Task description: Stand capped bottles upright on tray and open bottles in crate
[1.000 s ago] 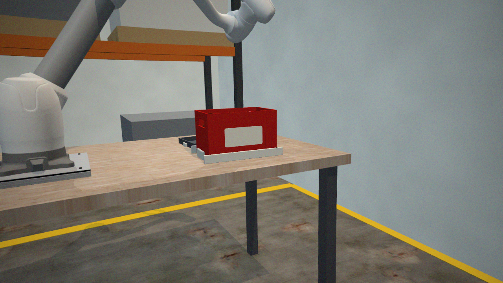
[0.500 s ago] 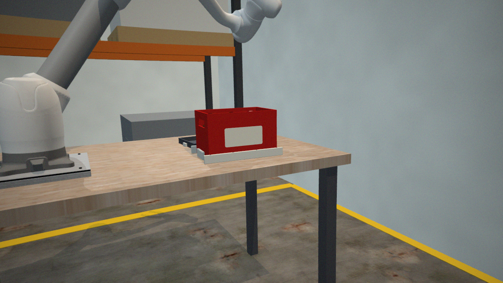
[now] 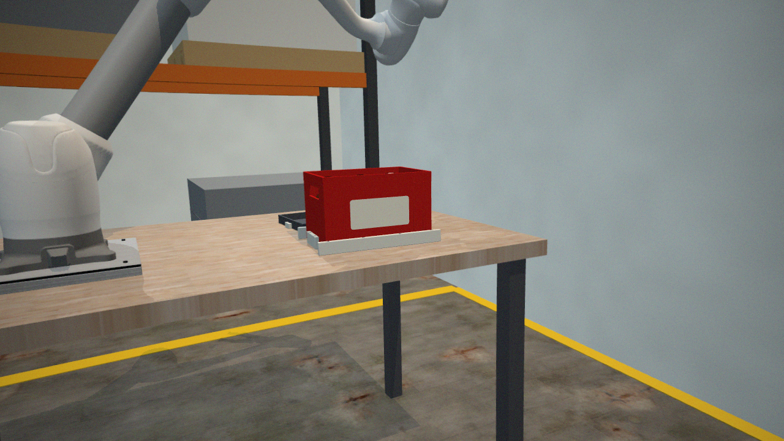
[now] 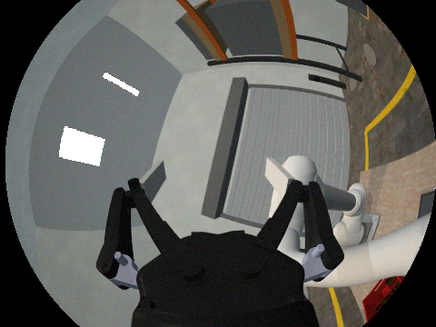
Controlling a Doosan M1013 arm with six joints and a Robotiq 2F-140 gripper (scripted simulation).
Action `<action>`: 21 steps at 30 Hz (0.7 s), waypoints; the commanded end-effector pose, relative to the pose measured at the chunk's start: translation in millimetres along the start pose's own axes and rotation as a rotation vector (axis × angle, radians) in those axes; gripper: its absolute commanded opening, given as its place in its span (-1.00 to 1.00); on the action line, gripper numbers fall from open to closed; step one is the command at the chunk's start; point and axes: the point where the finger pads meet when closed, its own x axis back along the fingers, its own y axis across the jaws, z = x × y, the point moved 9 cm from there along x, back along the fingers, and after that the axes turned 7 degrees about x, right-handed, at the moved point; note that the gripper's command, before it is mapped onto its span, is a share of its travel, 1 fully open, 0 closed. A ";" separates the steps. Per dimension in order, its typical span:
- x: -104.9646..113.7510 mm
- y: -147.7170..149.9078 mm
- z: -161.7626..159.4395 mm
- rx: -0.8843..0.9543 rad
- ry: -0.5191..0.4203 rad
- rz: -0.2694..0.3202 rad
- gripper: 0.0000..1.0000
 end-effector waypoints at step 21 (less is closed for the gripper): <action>26.1 7.4 -46.3 0.029 -0.087 -0.246 1.00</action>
